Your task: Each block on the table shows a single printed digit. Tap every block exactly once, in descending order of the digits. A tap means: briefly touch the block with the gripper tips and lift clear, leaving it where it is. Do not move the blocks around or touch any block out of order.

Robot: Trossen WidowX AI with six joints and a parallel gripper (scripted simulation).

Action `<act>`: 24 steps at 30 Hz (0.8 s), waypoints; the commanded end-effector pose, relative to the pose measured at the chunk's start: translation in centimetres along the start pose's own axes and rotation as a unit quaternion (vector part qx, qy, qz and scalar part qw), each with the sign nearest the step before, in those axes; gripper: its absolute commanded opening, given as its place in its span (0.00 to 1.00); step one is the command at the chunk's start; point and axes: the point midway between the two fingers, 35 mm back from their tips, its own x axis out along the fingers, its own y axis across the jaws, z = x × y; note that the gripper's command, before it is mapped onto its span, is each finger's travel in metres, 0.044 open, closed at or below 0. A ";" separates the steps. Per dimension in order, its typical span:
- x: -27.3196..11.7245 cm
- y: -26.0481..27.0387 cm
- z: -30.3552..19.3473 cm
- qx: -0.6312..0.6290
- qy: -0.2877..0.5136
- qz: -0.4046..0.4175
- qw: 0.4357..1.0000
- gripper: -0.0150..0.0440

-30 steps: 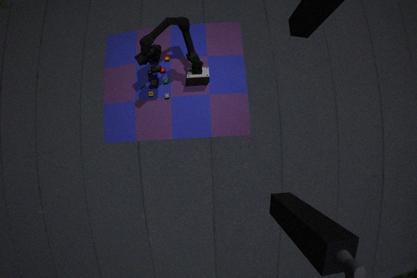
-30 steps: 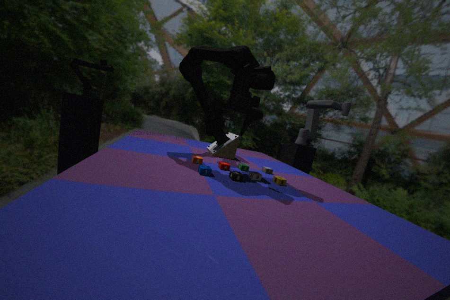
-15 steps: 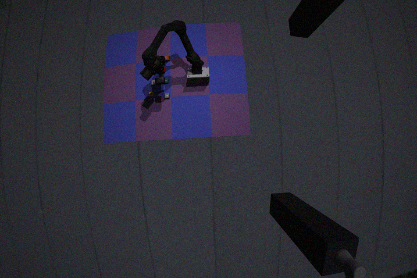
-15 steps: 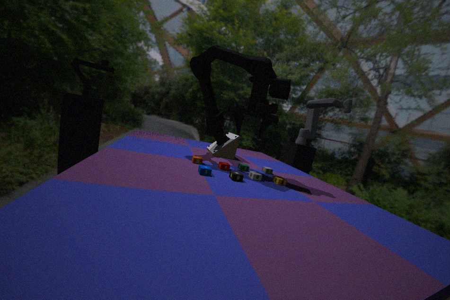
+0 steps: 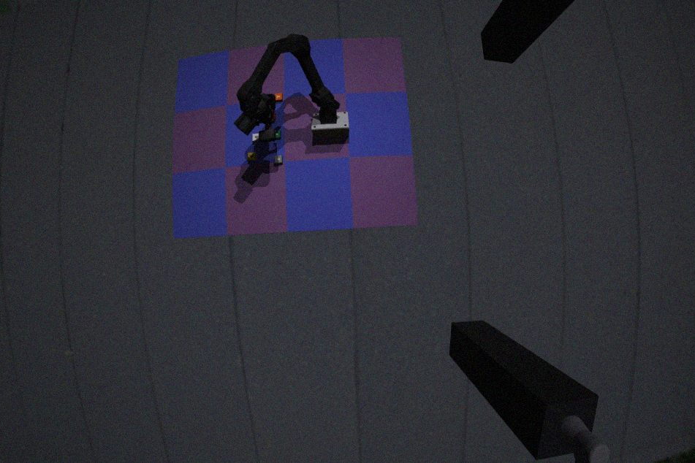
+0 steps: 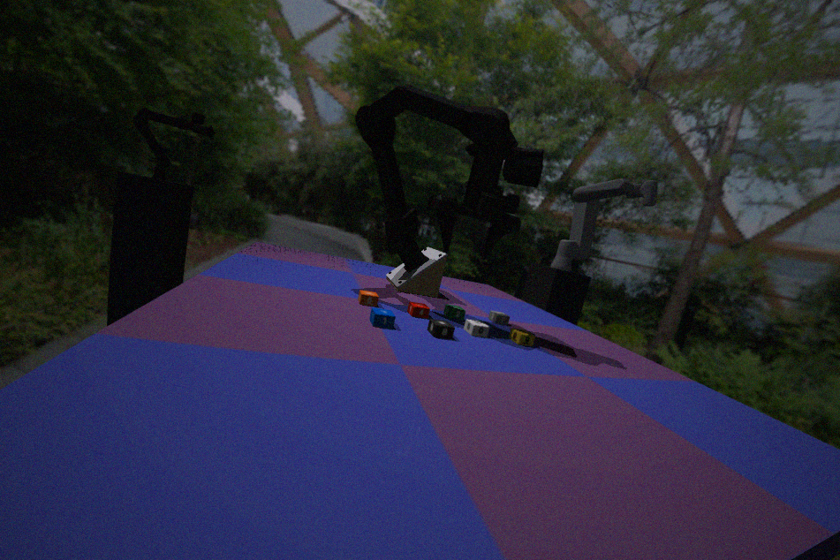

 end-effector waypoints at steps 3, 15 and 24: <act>-0.4 3.4 0.7 0.002 0.000 0.004 1.000 0.93; -0.2 12.8 0.7 0.003 -0.001 0.005 1.000 0.93; -0.2 12.8 0.7 0.003 -0.001 0.005 1.000 0.93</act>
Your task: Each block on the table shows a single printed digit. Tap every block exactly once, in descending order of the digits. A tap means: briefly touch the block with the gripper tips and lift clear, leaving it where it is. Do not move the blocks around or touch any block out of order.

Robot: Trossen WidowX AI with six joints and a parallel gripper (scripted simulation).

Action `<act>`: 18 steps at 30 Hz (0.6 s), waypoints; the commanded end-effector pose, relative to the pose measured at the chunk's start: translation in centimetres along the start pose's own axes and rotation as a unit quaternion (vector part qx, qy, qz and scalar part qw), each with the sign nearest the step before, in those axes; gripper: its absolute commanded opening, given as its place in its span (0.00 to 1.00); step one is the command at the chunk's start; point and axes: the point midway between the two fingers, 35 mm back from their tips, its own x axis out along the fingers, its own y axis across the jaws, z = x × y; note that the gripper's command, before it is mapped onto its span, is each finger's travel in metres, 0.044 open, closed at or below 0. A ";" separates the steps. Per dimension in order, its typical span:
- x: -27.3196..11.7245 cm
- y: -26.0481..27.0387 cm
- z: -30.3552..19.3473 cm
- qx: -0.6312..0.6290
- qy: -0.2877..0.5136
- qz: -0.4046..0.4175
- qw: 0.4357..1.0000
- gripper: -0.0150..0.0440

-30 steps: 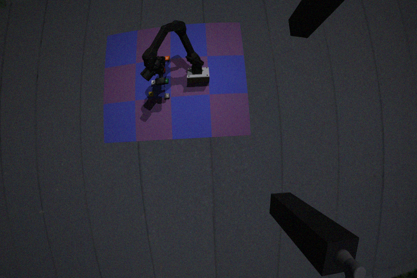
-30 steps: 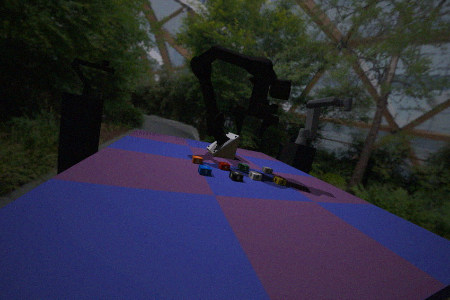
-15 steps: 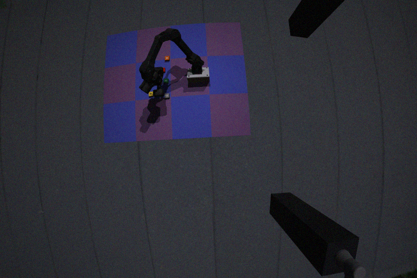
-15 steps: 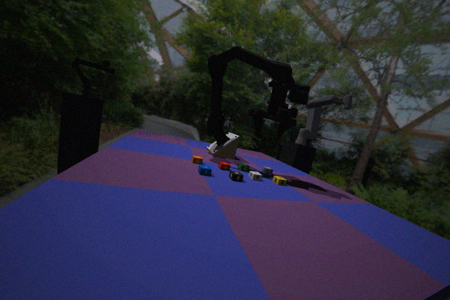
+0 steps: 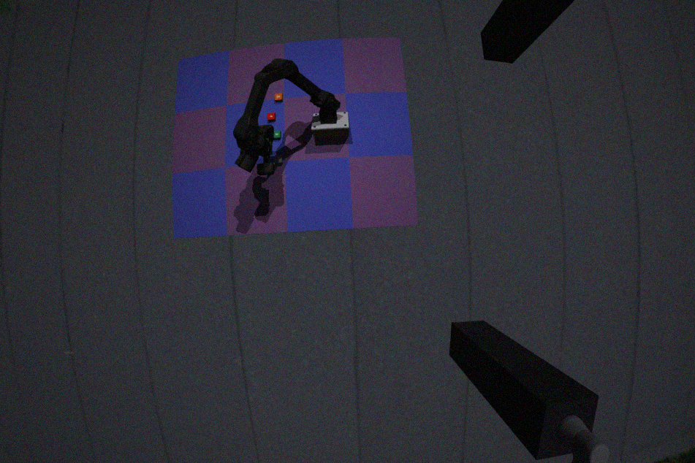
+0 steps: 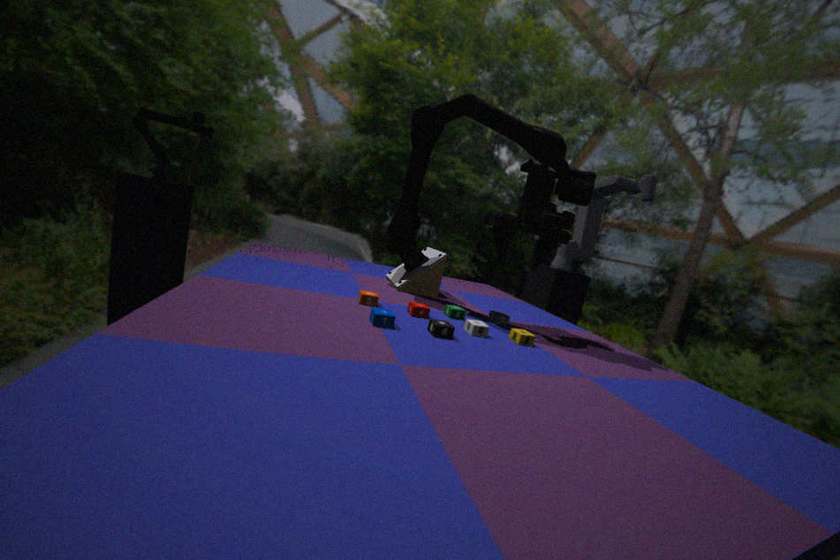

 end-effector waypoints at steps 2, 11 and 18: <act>0.0 0.2 0.0 0.002 0.000 0.002 1.000 0.93; 0.0 0.2 0.2 0.002 0.000 0.002 1.000 0.93; -0.2 -3.1 9.3 0.003 -0.002 0.003 1.000 0.93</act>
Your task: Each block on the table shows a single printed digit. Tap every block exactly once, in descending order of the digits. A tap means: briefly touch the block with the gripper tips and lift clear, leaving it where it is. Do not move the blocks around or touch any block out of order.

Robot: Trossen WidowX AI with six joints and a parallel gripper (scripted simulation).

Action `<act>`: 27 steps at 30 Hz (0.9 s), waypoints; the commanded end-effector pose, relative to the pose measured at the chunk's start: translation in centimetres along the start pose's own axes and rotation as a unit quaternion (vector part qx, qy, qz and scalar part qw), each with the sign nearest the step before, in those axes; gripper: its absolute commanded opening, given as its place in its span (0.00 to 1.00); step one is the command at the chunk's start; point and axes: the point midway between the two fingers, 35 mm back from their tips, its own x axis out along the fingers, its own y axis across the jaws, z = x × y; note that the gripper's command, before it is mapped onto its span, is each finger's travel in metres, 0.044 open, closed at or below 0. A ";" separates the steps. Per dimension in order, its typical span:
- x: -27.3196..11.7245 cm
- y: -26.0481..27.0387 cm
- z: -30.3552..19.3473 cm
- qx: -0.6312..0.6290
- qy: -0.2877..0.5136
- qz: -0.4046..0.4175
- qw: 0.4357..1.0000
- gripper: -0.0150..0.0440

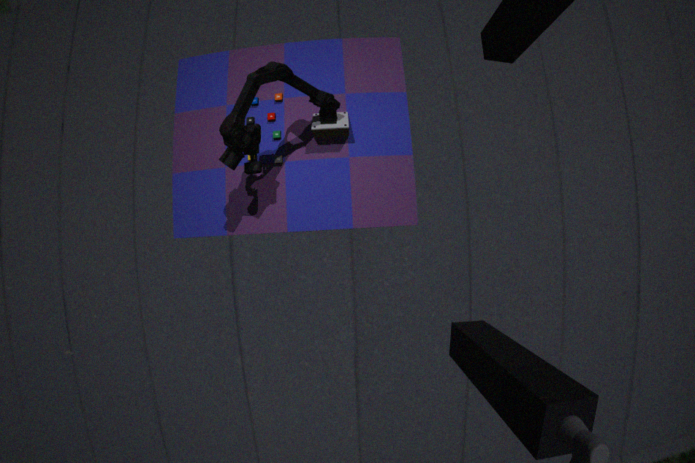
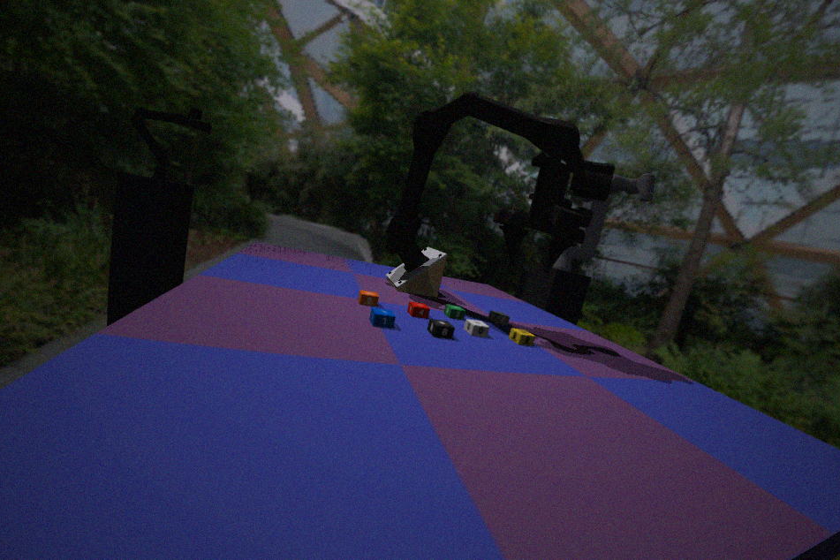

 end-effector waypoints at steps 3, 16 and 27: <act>0.6 -3.6 6.3 0.009 0.003 -0.004 1.000 0.93; 0.6 -3.6 6.3 0.009 0.003 -0.004 1.000 0.93; 0.5 -5.5 5.9 0.009 0.003 -0.004 1.000 0.93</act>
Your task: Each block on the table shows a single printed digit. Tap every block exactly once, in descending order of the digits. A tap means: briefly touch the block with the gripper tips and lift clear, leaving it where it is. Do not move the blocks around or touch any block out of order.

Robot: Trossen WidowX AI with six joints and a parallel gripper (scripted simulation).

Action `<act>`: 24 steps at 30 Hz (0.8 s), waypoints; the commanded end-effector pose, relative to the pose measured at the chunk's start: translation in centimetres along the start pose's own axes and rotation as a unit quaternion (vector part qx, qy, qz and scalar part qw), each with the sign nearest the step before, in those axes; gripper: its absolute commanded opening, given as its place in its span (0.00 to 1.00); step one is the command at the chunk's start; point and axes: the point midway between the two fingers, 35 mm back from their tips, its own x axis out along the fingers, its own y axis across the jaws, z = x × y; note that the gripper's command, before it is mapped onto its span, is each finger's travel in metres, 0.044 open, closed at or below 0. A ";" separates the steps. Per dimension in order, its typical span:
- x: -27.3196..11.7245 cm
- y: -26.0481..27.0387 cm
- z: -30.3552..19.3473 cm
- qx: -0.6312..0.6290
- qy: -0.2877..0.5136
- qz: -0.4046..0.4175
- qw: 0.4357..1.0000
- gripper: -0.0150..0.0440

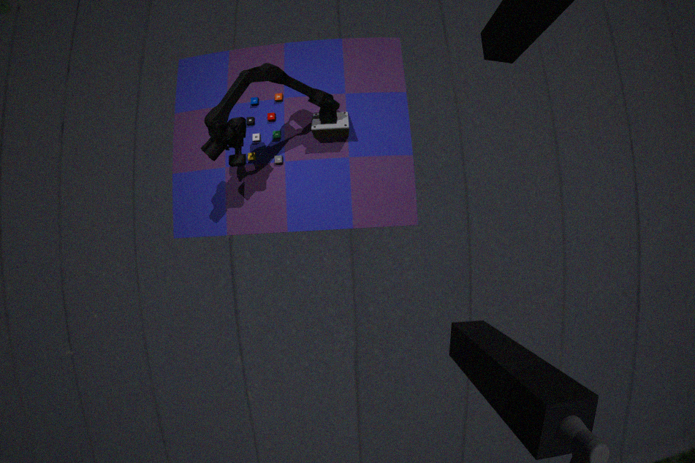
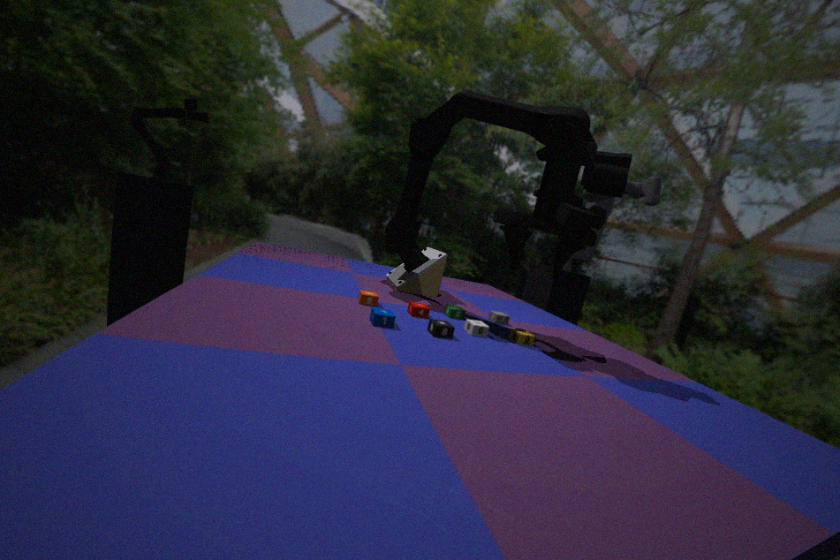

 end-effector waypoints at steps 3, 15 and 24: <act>0.0 -5.5 -1.2 0.000 0.000 -0.002 1.000 0.93; 0.1 -7.3 -1.9 0.000 0.001 -0.003 1.000 0.93; 0.1 -7.3 -1.9 0.000 0.001 -0.003 1.000 0.93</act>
